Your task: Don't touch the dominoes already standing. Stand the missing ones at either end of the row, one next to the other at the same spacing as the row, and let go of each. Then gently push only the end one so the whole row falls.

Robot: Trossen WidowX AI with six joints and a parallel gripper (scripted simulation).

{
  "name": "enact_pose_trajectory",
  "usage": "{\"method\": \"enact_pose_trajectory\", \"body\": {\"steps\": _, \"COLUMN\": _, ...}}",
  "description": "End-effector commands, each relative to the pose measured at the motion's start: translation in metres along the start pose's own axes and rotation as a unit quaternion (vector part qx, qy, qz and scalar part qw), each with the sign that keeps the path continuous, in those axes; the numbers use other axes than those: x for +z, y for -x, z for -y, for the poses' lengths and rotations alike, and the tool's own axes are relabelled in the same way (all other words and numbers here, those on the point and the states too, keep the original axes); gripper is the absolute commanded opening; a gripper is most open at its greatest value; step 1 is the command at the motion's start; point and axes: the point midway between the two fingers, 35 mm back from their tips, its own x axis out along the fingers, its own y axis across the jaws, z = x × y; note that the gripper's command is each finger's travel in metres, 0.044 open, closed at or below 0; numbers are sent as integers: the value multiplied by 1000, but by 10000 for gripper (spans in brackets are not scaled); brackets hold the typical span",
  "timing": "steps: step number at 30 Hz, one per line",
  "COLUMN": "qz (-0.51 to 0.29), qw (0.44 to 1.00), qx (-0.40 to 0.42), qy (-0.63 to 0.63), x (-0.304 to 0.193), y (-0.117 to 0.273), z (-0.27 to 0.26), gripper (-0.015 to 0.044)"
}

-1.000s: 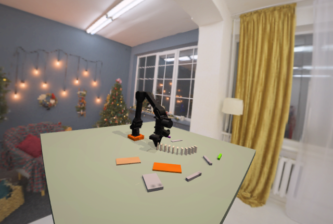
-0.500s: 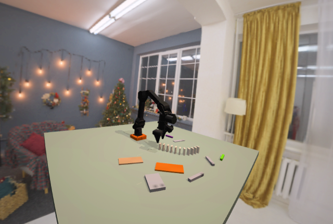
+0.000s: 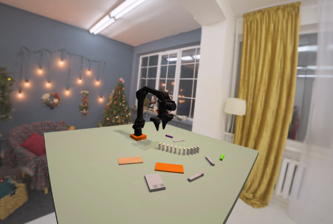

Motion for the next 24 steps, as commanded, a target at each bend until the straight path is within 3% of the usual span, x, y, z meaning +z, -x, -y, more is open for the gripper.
{"method": "enact_pose_trajectory", "body": {"steps": 1, "qz": -1, "qw": 986, "qx": 0, "qy": -165, "x": -9, "y": -13, "z": 3, "gripper": 230}}
{"method": "enact_pose_trajectory", "body": {"steps": 5, "qz": -1, "qw": 935, "qx": -1, "qy": -356, "x": -18, "y": -29, "z": 5, "gripper": 125}}
{"method": "enact_pose_trajectory", "body": {"steps": 10, "qz": -1, "qw": 825, "qx": -2, "qy": -565, "x": -30, "y": -49, "z": 8, "gripper": 0}}
{"method": "enact_pose_trajectory", "body": {"steps": 24, "qz": -1, "qw": 807, "qx": -2, "qy": -591, "x": -32, "y": -51, "z": 9, "gripper": 0}}
